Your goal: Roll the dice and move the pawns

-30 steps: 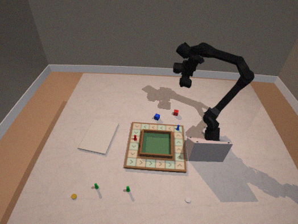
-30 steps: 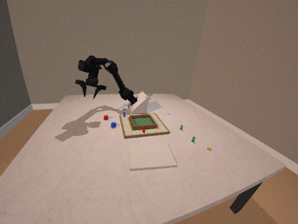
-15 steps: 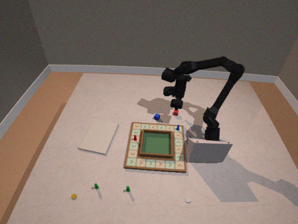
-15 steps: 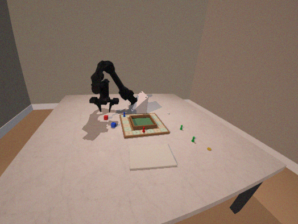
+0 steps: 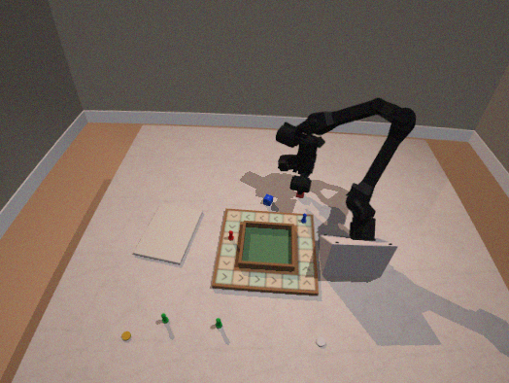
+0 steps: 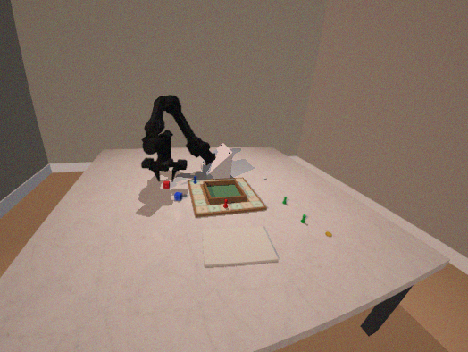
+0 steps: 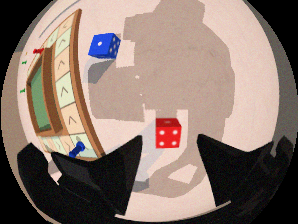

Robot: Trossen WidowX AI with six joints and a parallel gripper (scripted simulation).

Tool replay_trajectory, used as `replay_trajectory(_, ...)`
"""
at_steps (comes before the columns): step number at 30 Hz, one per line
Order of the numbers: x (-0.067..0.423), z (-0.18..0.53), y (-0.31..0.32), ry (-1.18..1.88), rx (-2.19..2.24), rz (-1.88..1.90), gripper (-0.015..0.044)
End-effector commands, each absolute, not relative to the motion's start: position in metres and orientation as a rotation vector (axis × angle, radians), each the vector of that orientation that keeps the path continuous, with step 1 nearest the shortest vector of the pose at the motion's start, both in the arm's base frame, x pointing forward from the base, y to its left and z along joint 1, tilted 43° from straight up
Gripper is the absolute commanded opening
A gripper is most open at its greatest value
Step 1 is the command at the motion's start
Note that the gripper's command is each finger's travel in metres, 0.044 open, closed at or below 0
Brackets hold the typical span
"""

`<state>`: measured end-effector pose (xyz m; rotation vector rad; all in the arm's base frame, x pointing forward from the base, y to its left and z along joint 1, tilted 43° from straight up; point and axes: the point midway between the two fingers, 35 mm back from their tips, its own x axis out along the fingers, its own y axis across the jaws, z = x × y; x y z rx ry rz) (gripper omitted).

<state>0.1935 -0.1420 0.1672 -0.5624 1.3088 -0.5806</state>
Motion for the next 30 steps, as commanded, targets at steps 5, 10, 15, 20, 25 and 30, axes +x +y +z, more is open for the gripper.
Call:
replay_trajectory(5, 0.195, 0.1562, -0.1498, 1.315, -0.565, -0.573, 0.0275)
replay_trajectory(10, 0.1956, 0.1514, -0.1546, 1.314, -0.566, -0.574, 0.0275)
replay_trajectory(15, 0.1956, 0.1512, -0.1548, 1.314, -0.566, -0.574, 0.017)
replay_trajectory(20, 0.1956, 0.1512, -0.1548, 1.314, -0.566, -0.574, 0.0117)
replay_trajectory(25, 0.1956, 0.1512, -0.1548, 1.314, -0.566, -0.574, 0.0084)
replay_trajectory(30, 0.1969, 0.1578, -0.1464, 1.317, -0.558, -0.568, 0.0)
